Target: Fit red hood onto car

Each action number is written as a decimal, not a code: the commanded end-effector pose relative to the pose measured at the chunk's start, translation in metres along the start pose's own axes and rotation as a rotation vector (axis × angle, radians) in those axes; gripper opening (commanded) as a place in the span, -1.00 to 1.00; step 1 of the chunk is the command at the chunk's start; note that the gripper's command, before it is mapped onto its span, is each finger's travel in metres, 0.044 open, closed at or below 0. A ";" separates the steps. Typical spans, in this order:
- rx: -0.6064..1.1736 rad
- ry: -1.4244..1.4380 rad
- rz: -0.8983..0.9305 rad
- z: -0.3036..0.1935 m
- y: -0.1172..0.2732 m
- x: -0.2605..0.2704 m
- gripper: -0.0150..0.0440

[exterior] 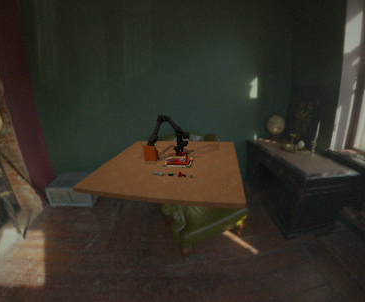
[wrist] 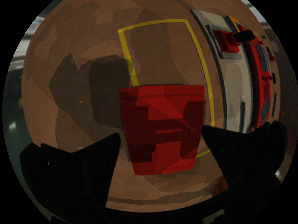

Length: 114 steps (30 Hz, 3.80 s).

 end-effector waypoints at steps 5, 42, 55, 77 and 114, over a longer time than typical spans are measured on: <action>0.000 0.000 0.000 0.000 -0.001 0.000 0.82; 0.000 -0.001 -0.002 0.000 0.054 0.000 -0.49; 0.000 -0.002 -0.004 0.000 0.089 0.000 -0.49; -0.002 0.040 -0.026 0.032 0.095 -0.039 -0.49; -0.005 0.124 -0.029 0.077 0.101 -0.168 -0.49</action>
Point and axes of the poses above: the point midway between the two fingers, 35 mm back from their tips, its own y axis back along the fingers, its own x axis across the jaws, z = x × y, the point moved 4 cm from there along y, back along the fingers, and after that the axes turned 11 degrees about y, right-handed, at the moved point
